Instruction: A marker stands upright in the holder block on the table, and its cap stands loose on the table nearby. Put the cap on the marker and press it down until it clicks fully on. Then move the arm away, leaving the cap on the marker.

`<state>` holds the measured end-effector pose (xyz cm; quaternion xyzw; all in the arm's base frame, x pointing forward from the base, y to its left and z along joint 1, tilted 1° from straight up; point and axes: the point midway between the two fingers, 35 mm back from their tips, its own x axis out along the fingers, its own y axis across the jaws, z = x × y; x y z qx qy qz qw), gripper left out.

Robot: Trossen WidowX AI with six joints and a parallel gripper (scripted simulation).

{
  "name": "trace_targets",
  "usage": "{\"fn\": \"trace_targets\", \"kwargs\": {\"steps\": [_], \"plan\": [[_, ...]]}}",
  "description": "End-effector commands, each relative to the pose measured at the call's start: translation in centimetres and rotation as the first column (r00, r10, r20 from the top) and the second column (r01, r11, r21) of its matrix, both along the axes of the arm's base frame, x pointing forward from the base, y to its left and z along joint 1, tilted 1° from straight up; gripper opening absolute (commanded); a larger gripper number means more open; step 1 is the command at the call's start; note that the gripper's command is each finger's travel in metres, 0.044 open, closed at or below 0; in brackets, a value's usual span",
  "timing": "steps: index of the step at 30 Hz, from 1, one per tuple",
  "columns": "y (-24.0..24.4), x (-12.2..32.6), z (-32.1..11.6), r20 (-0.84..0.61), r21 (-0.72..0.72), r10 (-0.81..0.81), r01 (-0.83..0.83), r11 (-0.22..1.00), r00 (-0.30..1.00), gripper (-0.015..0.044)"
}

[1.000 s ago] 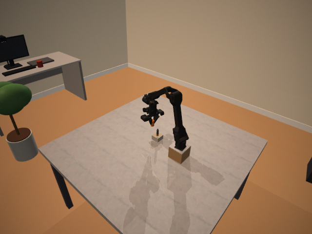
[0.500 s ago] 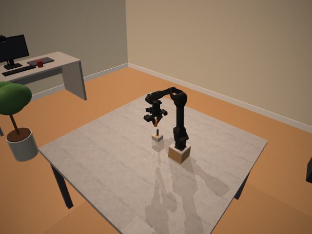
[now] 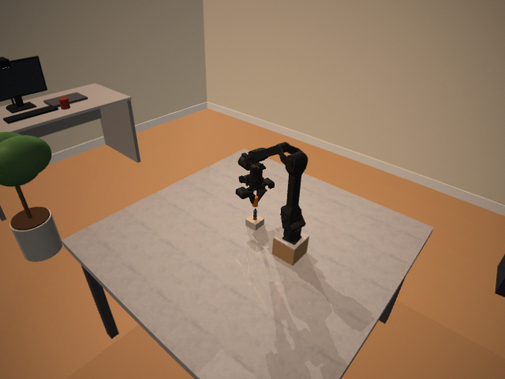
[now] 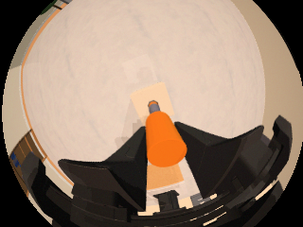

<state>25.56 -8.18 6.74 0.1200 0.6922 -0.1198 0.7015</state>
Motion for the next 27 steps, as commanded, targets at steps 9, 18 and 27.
{"fn": "trace_targets", "kwargs": {"steps": [9, 18, 27], "plan": [[0.0, -0.2, -1.4, -0.009, 0.0, 0.004, -0.004, 1.0, 1.0, 0.0], [0.0, -0.1, -2.9, -0.009, 0.0, 0.004, -0.004, 1.0, 1.0, 0.0], [0.0, -0.2, -4.4, -0.009, 0.0, 0.004, -0.004, 1.0, 1.0, 0.0]]}}
